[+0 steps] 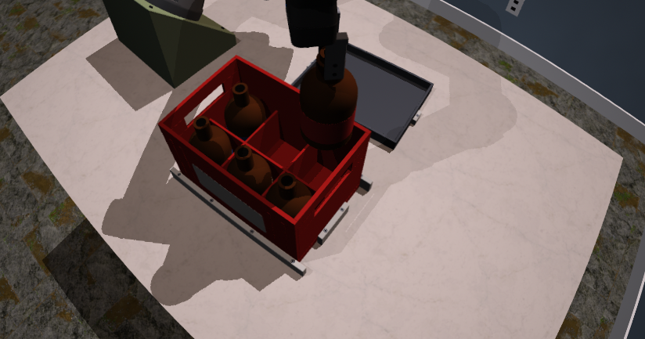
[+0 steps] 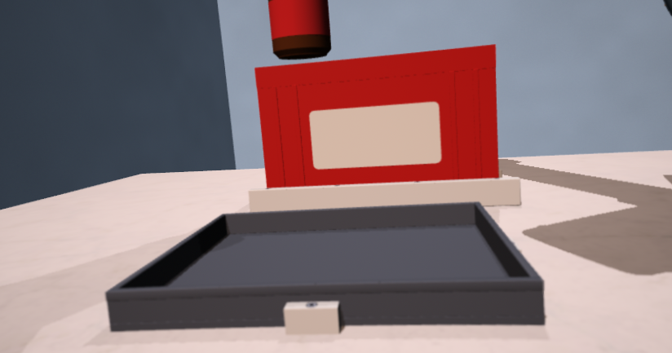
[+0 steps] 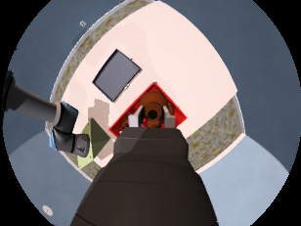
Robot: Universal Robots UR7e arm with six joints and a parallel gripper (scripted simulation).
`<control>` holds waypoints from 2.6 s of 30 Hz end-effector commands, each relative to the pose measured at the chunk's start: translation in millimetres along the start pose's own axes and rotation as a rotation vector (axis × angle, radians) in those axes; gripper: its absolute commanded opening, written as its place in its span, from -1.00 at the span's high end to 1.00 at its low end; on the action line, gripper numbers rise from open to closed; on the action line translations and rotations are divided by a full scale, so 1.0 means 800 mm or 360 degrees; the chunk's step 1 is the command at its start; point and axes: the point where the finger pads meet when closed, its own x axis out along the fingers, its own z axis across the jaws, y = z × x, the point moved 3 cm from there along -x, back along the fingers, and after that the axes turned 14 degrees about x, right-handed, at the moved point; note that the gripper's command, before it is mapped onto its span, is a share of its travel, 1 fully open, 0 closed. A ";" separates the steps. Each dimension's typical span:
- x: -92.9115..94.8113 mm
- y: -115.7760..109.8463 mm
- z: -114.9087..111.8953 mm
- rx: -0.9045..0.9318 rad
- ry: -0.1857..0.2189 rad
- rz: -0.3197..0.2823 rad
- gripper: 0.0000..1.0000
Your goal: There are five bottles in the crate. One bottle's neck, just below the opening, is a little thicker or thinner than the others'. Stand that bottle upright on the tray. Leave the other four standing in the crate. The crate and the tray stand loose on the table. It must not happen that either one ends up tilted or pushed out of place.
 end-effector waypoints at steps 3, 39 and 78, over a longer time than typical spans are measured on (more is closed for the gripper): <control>-0.001 0.000 0.000 0.0000 -0.0002 0.0001 1.00; -0.001 0.000 -0.002 0.0000 -0.0002 0.0001 1.00; -0.001 0.010 -0.037 0.0000 -0.0002 0.0001 1.00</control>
